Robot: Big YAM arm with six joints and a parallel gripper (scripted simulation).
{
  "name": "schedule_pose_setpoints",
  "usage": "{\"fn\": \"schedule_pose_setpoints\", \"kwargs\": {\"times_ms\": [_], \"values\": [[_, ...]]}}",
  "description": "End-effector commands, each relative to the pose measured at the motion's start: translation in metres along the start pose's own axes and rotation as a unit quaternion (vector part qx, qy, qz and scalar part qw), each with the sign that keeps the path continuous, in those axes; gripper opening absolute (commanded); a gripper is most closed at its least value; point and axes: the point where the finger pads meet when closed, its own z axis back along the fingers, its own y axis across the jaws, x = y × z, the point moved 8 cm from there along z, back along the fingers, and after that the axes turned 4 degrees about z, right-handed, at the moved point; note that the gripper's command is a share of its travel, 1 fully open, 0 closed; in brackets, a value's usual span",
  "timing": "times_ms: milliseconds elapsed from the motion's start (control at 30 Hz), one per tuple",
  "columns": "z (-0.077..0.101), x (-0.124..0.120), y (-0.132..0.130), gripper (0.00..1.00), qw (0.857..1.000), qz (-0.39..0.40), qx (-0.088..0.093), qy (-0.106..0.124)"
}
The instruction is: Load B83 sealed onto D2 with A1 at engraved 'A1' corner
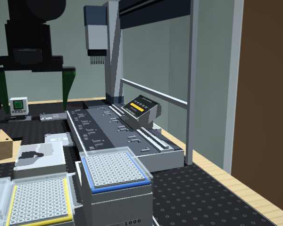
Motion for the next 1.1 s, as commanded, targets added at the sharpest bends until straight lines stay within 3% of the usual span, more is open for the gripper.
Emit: {"fn": "schedule_pose_setpoints", "kwargs": {"times_ms": [0, 67, 400, 433, 1067], "values": [[0.025, 0.016, -0.002, 1.00, 1.000, 0.006, 0.007, -0.026], [0.029, 0.001, 0.003, 1.00, 1.000, 0.013, 0.008, -0.027], [0.022, 0.007, 0.002, 1.00, 1.000, 0.006, 0.007, -0.026], [-0.001, 0.005, 0.002, 1.00, 1.000, 0.012, 0.003, -0.007], [-0.030, 0.004, 0.006, 1.00, 1.000, 0.005, 0.003, -0.006]]}}
